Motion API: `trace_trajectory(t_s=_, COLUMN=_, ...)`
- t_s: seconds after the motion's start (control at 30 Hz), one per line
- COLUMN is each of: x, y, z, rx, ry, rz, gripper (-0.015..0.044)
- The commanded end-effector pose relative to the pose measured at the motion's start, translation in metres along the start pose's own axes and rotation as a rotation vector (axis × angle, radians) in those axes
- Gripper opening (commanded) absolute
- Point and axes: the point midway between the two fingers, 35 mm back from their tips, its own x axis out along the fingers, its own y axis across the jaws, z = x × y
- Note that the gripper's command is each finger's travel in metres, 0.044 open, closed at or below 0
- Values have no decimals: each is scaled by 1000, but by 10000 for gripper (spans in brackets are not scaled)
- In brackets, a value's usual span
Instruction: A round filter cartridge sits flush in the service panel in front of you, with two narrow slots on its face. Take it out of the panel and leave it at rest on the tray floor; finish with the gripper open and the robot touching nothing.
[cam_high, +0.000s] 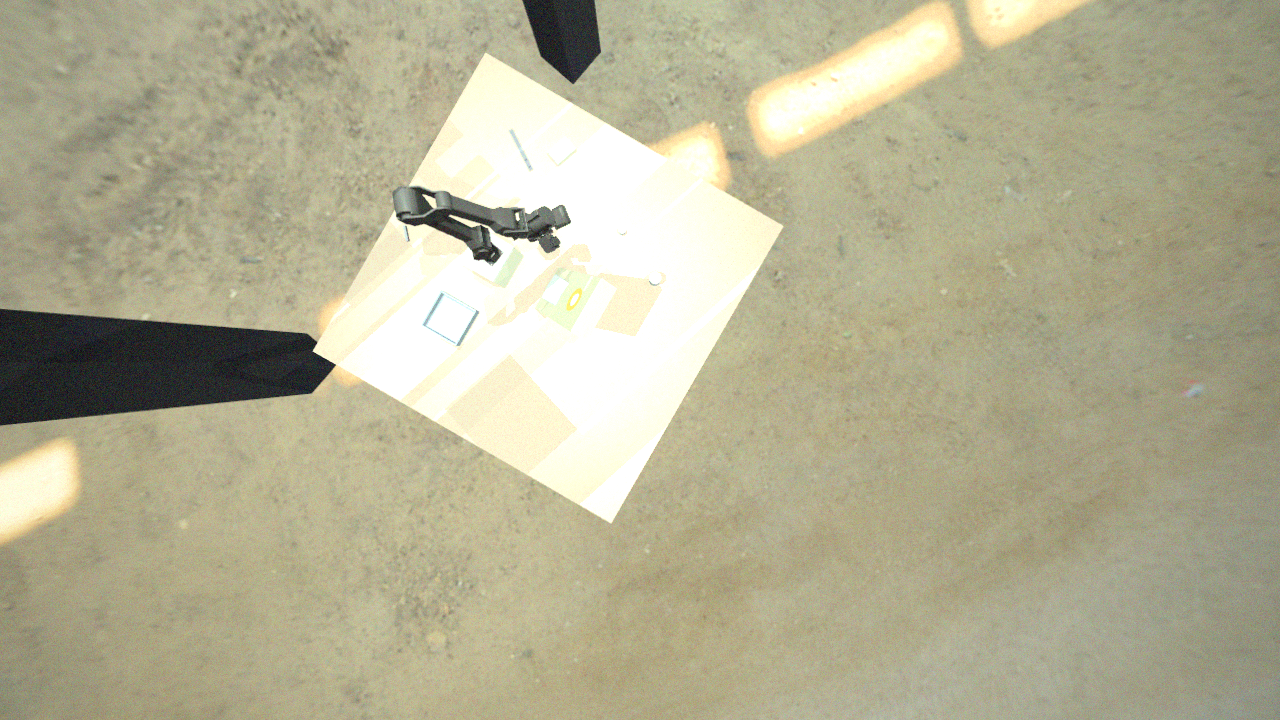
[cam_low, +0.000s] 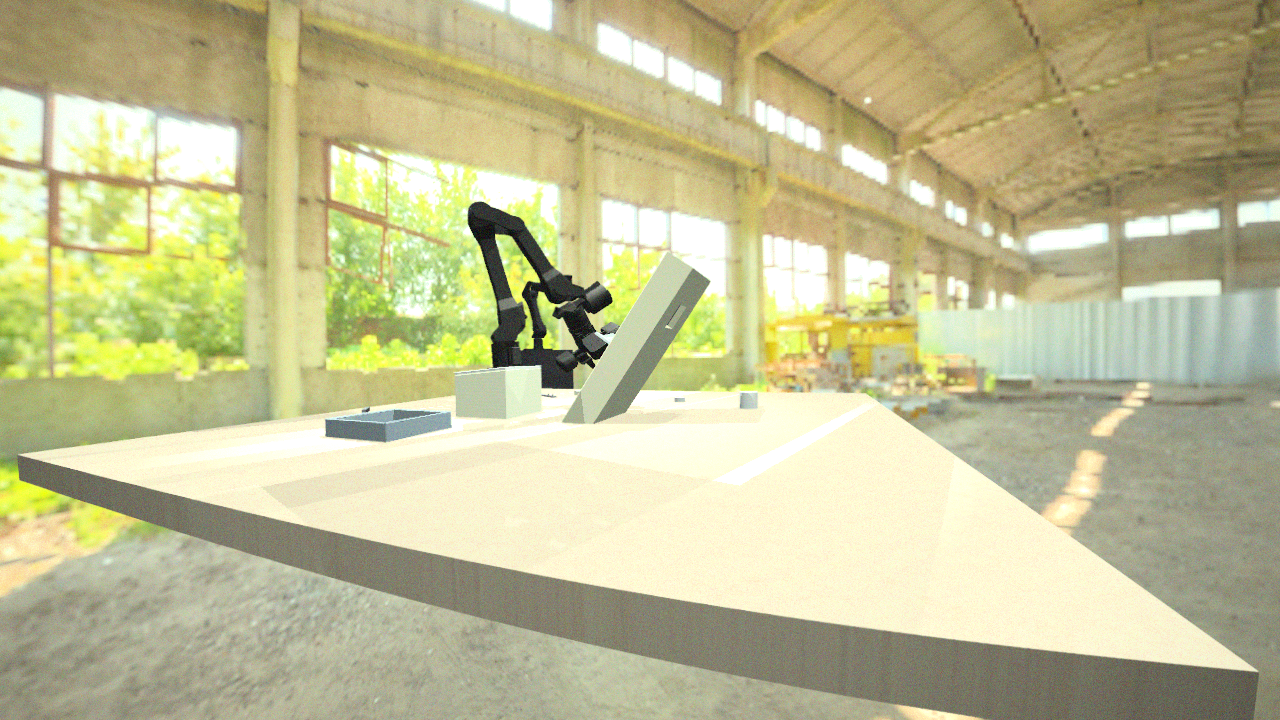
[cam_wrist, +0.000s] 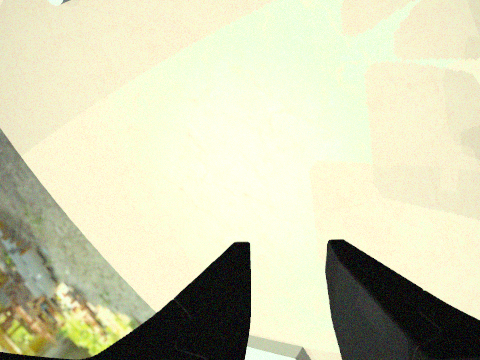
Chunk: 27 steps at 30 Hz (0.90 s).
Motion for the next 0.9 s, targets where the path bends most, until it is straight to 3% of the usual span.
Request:
trace_trajectory(t_s=0.0, x=-32, y=68, z=12, rx=-389, ry=-104, rz=145, gripper=93)
trace_trajectory(t_s=0.27, x=-68, y=90, z=54, rx=-690, ry=-315, rz=150, gripper=93)
trace_trajectory(t_s=0.33, x=-87, y=96, z=74, rx=-824, ry=-418, rz=118, gripper=93)
trace_trajectory(t_s=0.87, x=-174, y=97, z=141, rx=-1295, ry=-768, rz=-195, gripper=93)
